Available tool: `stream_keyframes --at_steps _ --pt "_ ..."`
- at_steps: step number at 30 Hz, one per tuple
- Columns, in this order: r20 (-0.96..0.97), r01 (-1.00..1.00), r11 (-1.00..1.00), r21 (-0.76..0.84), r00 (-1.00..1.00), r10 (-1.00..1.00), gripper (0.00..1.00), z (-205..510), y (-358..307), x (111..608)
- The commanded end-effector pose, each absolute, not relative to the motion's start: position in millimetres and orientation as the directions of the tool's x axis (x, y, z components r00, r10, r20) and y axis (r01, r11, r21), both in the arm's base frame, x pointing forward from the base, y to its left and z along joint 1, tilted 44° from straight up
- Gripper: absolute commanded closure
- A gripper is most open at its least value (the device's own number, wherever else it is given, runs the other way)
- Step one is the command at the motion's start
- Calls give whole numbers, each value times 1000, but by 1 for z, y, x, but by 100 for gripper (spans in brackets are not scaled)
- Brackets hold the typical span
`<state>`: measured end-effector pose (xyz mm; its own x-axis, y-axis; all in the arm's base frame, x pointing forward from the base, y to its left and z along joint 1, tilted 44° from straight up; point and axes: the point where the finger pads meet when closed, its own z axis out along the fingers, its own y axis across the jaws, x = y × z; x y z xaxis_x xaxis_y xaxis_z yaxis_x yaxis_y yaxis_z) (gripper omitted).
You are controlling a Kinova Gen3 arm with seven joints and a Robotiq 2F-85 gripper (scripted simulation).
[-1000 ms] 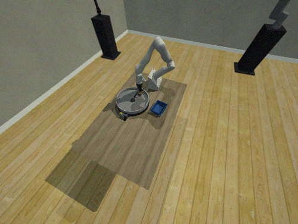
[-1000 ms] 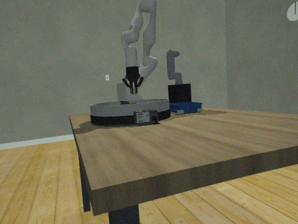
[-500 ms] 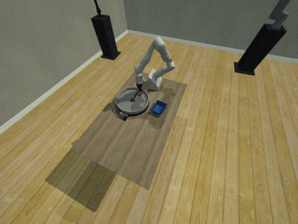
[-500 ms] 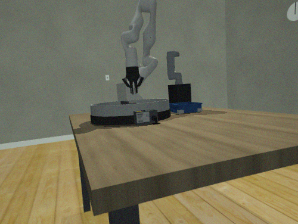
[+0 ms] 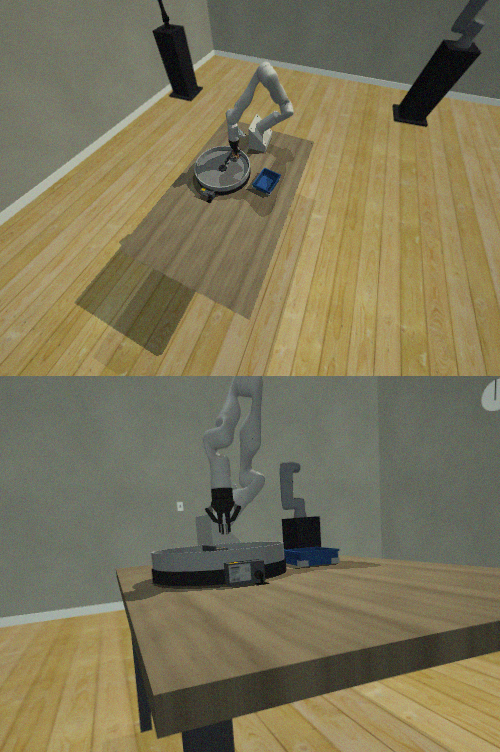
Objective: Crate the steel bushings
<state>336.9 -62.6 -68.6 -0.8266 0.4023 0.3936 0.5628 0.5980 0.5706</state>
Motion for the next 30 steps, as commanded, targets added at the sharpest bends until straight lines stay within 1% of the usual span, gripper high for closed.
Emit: stream_keyframes --at_steps 1,30 --pt "394 563 598 571 -827 403 86 -72 -59 337" --pt "393 563 598 571 -827 402 86 -89 -43 337"
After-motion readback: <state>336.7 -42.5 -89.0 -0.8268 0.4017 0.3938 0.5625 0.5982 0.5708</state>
